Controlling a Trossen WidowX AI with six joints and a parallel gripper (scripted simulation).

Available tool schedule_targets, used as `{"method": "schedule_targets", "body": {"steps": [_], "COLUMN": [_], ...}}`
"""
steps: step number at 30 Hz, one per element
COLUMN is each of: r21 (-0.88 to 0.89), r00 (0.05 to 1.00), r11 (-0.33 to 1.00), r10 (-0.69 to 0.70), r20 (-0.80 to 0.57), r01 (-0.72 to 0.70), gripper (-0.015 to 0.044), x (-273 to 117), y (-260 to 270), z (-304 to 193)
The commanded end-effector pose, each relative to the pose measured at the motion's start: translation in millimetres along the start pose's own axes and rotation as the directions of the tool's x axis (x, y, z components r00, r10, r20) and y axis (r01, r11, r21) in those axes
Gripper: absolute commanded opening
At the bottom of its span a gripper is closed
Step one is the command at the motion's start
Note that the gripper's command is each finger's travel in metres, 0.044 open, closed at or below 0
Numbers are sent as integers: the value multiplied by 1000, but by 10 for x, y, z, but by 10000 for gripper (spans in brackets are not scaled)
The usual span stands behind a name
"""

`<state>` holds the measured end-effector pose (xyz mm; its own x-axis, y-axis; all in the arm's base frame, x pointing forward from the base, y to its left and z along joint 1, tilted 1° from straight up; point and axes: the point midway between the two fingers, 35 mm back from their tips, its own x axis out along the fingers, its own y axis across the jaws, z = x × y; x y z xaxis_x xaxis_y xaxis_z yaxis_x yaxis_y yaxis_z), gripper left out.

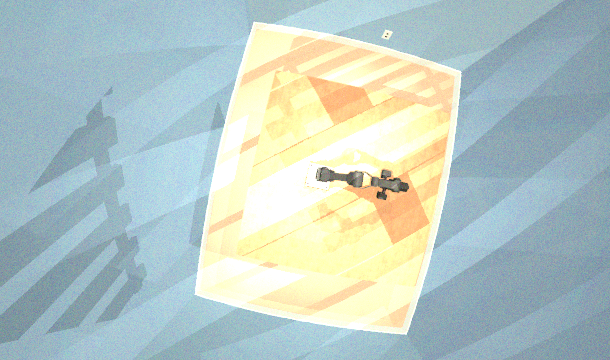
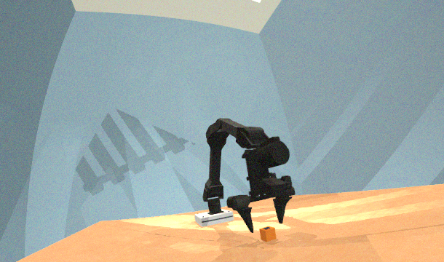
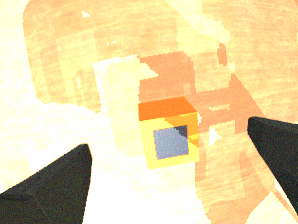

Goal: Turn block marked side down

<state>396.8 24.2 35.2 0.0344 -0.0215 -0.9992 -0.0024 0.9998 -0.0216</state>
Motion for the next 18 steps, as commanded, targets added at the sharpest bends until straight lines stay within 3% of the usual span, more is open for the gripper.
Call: {"method": "schedule_targets", "body": {"steps": [1,9,18], "r21": [-5,-5,-5], "r00": [1000,1000,1000], "r11": [1000,1000,1000], "r10": [5,5,5], "r20": [-7,-7,-7], "r01": [-5,-5,-5], "gripper": [440,440,204], "x": [79,184,184], "y": [7,7,7], "z": [-23,-28,-28]}}
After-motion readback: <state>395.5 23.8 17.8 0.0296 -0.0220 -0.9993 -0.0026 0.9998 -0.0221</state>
